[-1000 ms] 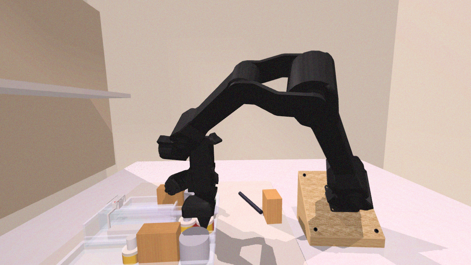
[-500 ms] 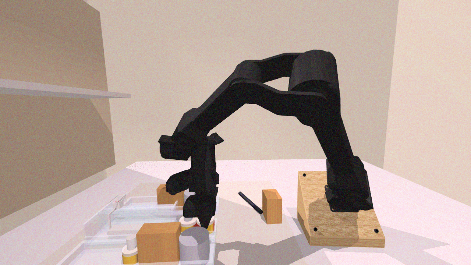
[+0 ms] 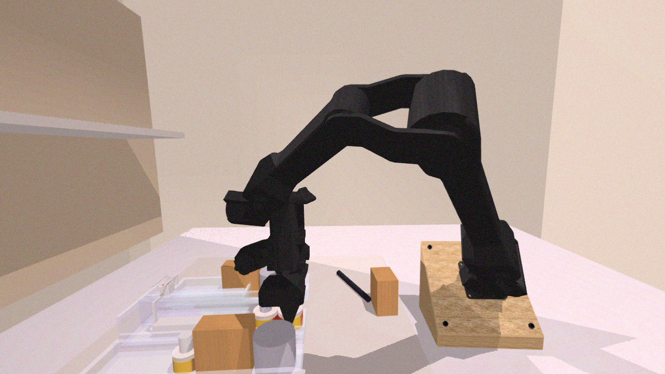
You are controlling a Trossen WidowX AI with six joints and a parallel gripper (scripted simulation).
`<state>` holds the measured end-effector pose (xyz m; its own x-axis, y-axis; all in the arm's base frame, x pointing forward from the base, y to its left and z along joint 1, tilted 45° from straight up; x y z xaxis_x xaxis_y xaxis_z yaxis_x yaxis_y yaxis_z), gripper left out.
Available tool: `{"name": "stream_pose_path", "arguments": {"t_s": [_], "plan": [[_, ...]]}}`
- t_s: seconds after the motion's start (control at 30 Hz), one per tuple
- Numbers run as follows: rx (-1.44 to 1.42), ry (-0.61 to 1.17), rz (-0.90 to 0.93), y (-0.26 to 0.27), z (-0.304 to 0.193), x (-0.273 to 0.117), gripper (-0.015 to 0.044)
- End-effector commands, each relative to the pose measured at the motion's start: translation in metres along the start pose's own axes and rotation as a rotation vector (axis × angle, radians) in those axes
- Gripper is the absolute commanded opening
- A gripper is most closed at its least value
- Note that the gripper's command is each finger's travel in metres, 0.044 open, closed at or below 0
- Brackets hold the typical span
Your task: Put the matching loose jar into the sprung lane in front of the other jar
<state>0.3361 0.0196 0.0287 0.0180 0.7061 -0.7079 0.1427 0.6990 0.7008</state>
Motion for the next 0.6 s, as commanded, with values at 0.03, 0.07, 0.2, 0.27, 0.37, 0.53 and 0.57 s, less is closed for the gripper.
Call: {"name": "stream_pose_path", "arguments": {"t_s": [0.03, 0.07, 0.2, 0.27, 0.37, 0.53, 0.57], "plan": [[-0.005, 0.0, 0.003, 0.0, 0.0, 0.0, 0.0236], [-0.005, 0.0, 0.003, 0.0, 0.0, 0.0, 0.0263], [-0.005, 0.0, 0.003, 0.0, 0.0, -0.001, 0.03], [-0.005, 0.0, 0.002, 0.0, 0.0, -0.005, 0.03], [-0.005, 0.0, 0.002, -0.001, 0.0, -0.015, 0.03], [-0.005, 0.0, 0.002, -0.001, 0.0, -0.02, 0.03], [-0.005, 0.0, 0.002, -0.001, 0.0, -0.02, 0.03]]}}
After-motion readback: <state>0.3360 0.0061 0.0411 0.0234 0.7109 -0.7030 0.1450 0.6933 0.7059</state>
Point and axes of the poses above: the point midway between the two fingers, 35 mm back from their tips, its own x axis out along the fingers, its own y axis across the jaws, z = x × y, the point moved 2 cm from there along -x, back along the fingers, and after that the axes turned 14 degrees about x, right-handed, at the moved point
